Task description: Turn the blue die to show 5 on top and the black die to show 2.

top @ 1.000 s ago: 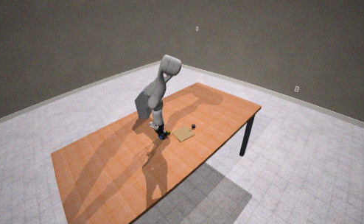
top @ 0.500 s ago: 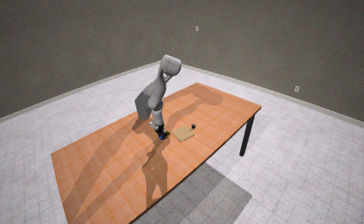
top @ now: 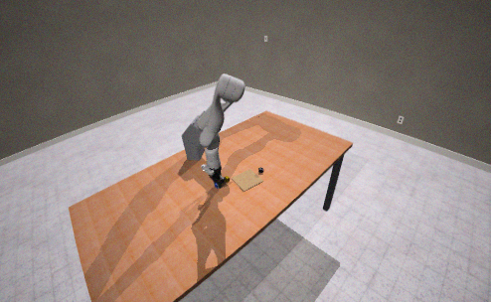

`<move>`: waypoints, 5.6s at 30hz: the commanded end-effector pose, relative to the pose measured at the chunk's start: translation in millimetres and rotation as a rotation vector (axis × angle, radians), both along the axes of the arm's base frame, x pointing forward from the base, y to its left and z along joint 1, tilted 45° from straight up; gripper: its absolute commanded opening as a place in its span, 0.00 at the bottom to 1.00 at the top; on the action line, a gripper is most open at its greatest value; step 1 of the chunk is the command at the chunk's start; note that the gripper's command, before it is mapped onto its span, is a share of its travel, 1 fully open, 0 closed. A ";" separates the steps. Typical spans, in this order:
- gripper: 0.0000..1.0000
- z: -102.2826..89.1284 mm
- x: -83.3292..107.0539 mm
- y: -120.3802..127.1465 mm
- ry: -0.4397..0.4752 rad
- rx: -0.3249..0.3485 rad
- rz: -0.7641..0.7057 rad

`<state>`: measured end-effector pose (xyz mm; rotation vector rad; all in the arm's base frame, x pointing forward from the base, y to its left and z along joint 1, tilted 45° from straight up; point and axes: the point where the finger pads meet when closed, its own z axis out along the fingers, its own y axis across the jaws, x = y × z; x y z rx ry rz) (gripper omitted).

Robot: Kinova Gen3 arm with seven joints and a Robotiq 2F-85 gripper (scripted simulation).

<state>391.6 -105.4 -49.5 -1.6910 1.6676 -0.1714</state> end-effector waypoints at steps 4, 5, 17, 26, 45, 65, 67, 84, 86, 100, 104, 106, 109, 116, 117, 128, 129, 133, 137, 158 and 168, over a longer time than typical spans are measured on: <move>0.21 0.3 2.5 -1.2 -0.007 -0.001 -0.003; 0.21 0.3 2.5 -1.2 -0.007 -0.001 -0.003; 0.21 0.3 2.5 -1.2 -0.007 -0.001 -0.003; 0.21 0.3 2.5 -1.2 -0.007 -0.001 -0.003; 0.21 10.6 -5.9 -7.0 -0.007 -0.001 -0.003; 0.21 51.9 -39.3 -30.1 -0.007 -0.001 -0.003; 0.21 55.8 -42.5 -32.3 -0.007 -0.001 -0.003; 0.21 71.3 -55.0 -41.0 -0.007 -0.001 -0.003; 0.21 71.5 -55.2 -41.1 -0.007 -0.001 -0.003; 0.21 71.5 -55.2 -41.1 -0.007 -0.003 -0.002; 0.21 71.5 -55.2 -41.1 -0.012 -0.010 0.007; 0.21 71.4 -55.1 -41.0 -0.017 -0.017 0.016; 0.21 71.3 -55.0 -40.9 -0.024 -0.027 0.029; 0.21 70.7 -54.4 -40.4 -0.059 -0.076 0.093; 0.21 70.6 -54.3 -40.3 -0.066 -0.087 0.107; 0.21 69.4 -52.6 -39.1 -0.161 -0.222 0.281; 0.21 69.2 -52.3 -39.0 -0.174 -0.241 0.304; 0.21 68.7 -51.2 -38.6 -0.230 -0.319 0.404; 0.21 68.3 -49.9 -38.2 -0.290 -0.404 0.510; 0.21 68.1 -43.1 -38.6 -0.549 -0.775 0.967; 0.21 68.4 -41.2 -39.1 -0.610 -0.864 1.075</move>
